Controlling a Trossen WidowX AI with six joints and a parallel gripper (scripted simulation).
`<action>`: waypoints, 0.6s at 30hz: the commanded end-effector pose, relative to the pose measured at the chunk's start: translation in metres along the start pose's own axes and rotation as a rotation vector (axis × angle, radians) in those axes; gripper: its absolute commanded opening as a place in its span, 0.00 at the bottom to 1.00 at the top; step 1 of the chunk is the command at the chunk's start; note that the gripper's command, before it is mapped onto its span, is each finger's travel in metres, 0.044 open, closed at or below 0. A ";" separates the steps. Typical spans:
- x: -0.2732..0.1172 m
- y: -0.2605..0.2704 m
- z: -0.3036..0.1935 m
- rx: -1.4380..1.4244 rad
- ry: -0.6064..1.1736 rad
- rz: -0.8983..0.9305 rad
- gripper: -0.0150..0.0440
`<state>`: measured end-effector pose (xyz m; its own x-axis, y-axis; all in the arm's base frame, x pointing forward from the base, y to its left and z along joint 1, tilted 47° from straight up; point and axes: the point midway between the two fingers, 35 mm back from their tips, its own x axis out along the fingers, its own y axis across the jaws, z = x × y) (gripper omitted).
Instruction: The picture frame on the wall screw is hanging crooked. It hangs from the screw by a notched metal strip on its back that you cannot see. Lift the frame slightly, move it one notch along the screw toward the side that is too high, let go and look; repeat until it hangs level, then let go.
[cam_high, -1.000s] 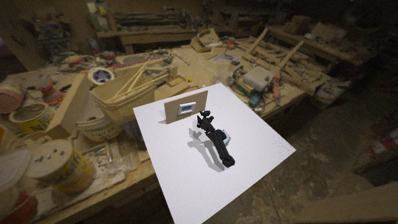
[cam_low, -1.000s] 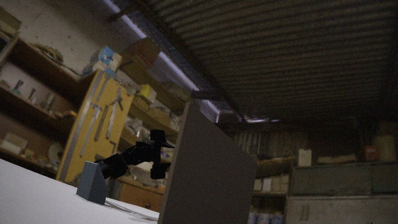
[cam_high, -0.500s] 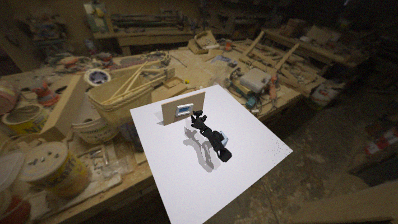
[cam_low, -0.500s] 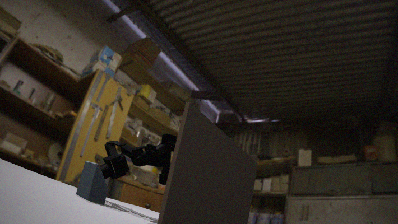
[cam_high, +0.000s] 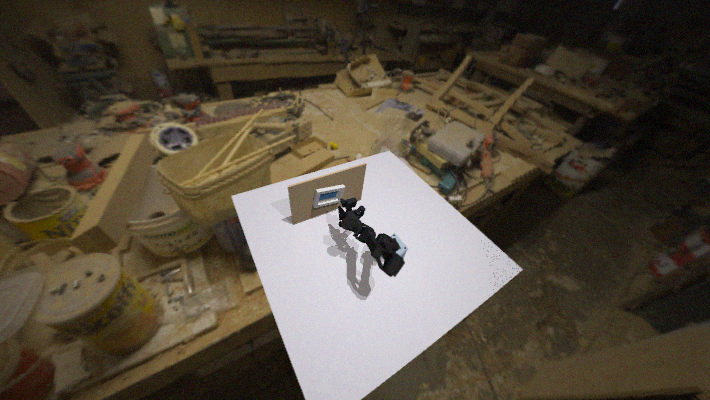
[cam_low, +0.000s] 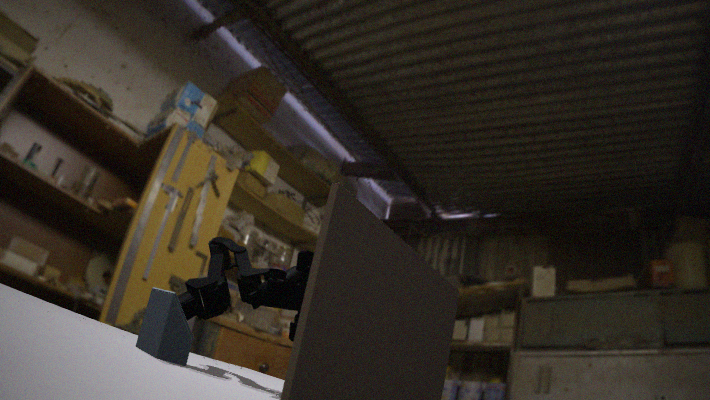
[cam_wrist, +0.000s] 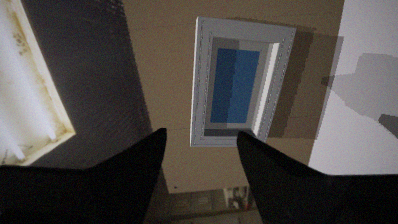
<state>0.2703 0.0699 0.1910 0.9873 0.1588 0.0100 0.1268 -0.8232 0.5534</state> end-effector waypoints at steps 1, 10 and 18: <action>0.000 -0.002 0.002 -0.006 -0.003 -0.007 0.69; 0.033 0.000 -0.004 -0.006 -0.002 -0.006 0.69; 0.080 -0.003 0.003 -0.006 0.000 -0.005 0.69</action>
<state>0.3378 0.0814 0.1889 0.9873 0.1586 -0.0005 0.1321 -0.8206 0.5560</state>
